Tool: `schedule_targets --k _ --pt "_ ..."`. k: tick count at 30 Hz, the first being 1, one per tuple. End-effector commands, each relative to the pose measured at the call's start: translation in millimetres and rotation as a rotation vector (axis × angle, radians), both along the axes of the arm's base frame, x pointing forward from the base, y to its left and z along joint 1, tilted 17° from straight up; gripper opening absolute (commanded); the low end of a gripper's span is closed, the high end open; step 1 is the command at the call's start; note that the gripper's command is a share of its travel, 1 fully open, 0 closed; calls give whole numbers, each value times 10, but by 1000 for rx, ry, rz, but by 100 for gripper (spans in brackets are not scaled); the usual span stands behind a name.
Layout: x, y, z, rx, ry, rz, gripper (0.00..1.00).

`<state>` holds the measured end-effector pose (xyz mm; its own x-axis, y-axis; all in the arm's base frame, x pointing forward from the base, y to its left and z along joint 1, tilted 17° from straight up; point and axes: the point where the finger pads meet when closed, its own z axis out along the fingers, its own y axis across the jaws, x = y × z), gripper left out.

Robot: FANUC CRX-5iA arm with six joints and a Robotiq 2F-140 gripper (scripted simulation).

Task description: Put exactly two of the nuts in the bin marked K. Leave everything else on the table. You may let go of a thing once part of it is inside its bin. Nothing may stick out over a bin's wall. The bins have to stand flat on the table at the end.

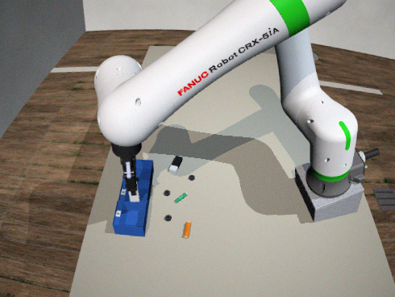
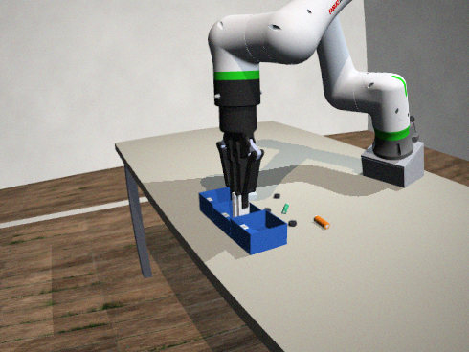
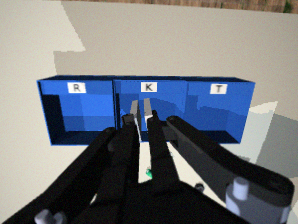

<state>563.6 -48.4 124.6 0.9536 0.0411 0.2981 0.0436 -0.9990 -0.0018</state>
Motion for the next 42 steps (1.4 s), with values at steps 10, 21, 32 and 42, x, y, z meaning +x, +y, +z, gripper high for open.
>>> schedule_targets --k 10,21,32,42 --pt "1 0 2 0 0 0 5" --pt "1 0 2 0 0 0 5" --pt "-34 -2 117 0 0 0 5" --pt "-74 -4 244 0 0 0 5"
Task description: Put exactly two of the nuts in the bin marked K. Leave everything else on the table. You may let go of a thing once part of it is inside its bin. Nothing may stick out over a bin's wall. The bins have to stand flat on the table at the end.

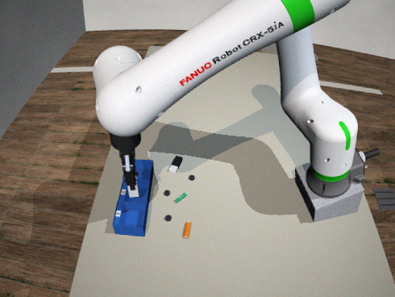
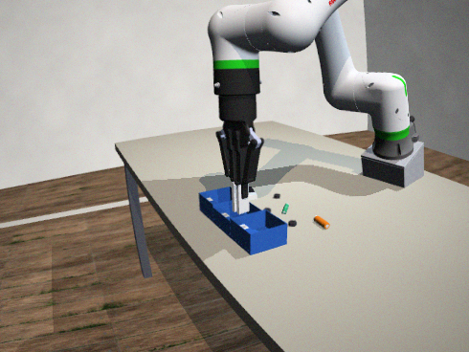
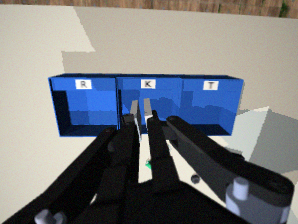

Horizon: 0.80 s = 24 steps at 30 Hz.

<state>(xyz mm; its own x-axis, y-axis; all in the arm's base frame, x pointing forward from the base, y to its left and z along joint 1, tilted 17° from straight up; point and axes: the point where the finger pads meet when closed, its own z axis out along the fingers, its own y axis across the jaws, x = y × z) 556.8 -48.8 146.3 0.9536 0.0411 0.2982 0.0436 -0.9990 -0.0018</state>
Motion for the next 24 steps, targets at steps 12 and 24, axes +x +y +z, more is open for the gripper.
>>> schedule_targets --k 12,24 --pt "-108 -6 352 0 0 0 5" --pt "-61 391 373 0 0 0 5"
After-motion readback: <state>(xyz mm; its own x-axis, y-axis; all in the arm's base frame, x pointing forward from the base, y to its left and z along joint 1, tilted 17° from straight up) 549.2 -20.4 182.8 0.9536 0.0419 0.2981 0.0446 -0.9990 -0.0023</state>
